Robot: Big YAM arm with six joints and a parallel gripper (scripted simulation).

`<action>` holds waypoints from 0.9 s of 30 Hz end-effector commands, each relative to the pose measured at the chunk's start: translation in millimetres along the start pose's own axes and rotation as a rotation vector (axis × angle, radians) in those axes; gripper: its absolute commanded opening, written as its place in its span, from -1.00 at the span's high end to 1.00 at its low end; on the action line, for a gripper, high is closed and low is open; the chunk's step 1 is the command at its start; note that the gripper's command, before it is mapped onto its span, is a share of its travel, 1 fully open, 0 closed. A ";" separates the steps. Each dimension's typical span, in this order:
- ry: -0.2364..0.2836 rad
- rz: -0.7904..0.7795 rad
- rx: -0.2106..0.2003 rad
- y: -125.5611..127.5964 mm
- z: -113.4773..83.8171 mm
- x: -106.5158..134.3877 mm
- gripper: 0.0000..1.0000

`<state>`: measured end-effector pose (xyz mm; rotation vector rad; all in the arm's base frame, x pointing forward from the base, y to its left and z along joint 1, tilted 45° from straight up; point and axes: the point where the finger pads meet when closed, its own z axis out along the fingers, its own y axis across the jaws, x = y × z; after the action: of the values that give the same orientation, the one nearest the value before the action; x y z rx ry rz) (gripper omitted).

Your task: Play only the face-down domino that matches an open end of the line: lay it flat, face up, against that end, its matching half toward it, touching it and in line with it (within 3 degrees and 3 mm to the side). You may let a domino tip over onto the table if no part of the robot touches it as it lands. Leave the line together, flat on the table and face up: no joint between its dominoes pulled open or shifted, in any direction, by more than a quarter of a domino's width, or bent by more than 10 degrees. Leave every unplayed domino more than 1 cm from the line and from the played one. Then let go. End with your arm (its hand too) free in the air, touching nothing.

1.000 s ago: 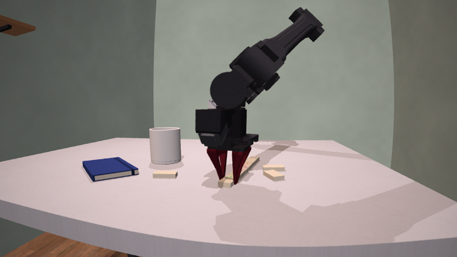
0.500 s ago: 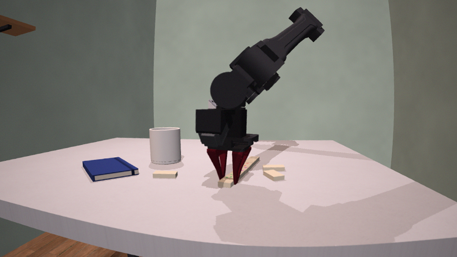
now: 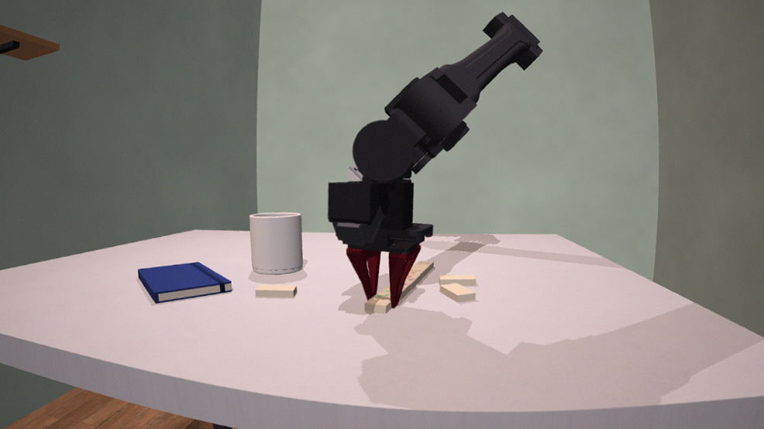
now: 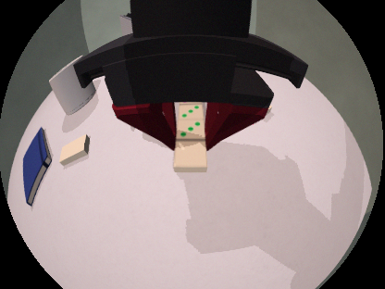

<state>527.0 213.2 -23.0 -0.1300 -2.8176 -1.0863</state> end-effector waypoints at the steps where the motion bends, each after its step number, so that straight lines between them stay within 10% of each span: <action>1: -0.011 -0.041 0.000 19.0 -5.3 -4.4 0.56; 27: -0.010 -0.054 0.006 25.6 -5.9 -4.4 0.56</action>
<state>526.2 215.6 -20.3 -0.1219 -2.8204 -1.0726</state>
